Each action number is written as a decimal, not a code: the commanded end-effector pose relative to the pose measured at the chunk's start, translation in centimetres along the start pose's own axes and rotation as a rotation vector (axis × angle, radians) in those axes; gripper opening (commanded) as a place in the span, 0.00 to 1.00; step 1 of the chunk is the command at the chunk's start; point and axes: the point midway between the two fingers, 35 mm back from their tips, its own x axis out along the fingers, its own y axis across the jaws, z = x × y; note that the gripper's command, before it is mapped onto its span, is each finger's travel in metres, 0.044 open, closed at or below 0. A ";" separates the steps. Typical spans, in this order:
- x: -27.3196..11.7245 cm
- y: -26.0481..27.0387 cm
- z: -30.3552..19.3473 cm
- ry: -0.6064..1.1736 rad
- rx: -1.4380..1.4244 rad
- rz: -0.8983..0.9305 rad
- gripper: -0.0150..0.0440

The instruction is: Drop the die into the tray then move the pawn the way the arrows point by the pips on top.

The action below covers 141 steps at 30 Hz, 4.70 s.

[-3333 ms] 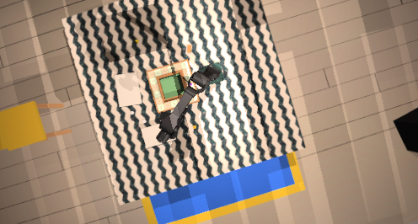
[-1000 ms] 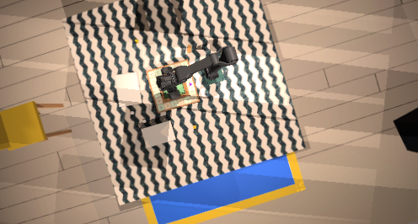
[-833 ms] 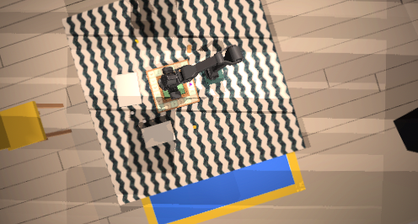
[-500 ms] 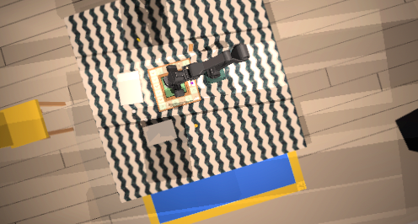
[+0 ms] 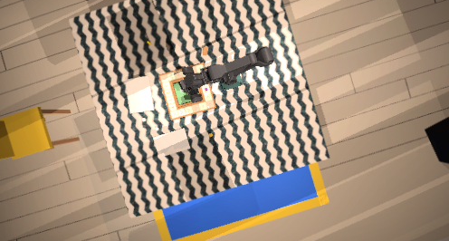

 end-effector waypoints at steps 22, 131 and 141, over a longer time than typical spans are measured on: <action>-1.0 0.0 1.2 -0.003 -0.002 0.001 0.74; -2.3 2.4 -10.4 0.827 0.510 -0.229 0.25; -5.1 2.5 -6.8 0.827 0.510 -0.229 0.25</action>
